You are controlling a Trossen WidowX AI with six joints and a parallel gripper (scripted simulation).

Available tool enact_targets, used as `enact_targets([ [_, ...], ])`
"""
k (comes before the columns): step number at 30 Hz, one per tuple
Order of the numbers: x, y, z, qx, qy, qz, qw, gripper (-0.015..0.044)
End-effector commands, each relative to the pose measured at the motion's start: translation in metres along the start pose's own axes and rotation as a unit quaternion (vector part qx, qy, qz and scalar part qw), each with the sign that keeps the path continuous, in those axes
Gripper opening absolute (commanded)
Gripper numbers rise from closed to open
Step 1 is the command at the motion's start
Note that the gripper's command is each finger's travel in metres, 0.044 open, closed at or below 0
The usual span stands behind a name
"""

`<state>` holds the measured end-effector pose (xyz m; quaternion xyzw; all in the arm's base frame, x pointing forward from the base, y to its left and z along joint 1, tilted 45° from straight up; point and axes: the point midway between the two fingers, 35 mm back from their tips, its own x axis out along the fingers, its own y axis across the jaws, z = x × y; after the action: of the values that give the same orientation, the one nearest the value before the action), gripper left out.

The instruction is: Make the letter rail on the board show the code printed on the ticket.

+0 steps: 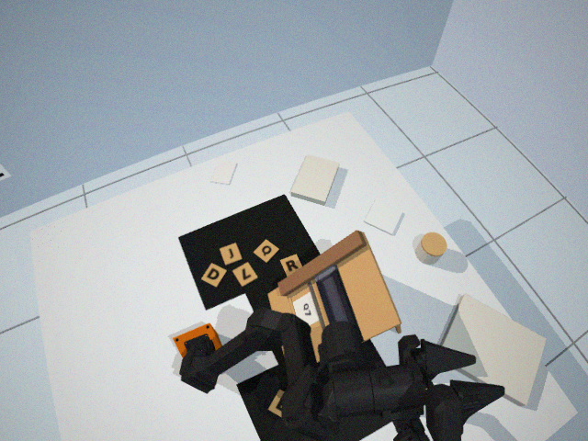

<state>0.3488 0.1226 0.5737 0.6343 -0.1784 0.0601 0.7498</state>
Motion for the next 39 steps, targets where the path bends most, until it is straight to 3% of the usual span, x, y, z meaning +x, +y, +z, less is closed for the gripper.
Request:
enact_targets([
  [1, -0.001, 0.001, 0.0, 0.002, 0.001, 0.001, 1.0, 0.0426],
  [5, -0.02, 0.021, -0.008, 0.063, 0.03, 0.022, 0.997, 0.044],
  [10, -0.065, 0.083, -0.015, 0.215, 0.11, 0.108, 0.964, 0.044],
  [18, -0.147, 0.169, 0.019, 0.459, 0.24, 0.219, 0.827, 0.044],
  [29, -0.23, 0.221, 0.121, 0.719, 0.388, 0.276, 0.507, 0.044],
  [39, -0.238, 0.193, 0.243, 0.847, 0.43, 0.278, 0.145, 0.044],
])
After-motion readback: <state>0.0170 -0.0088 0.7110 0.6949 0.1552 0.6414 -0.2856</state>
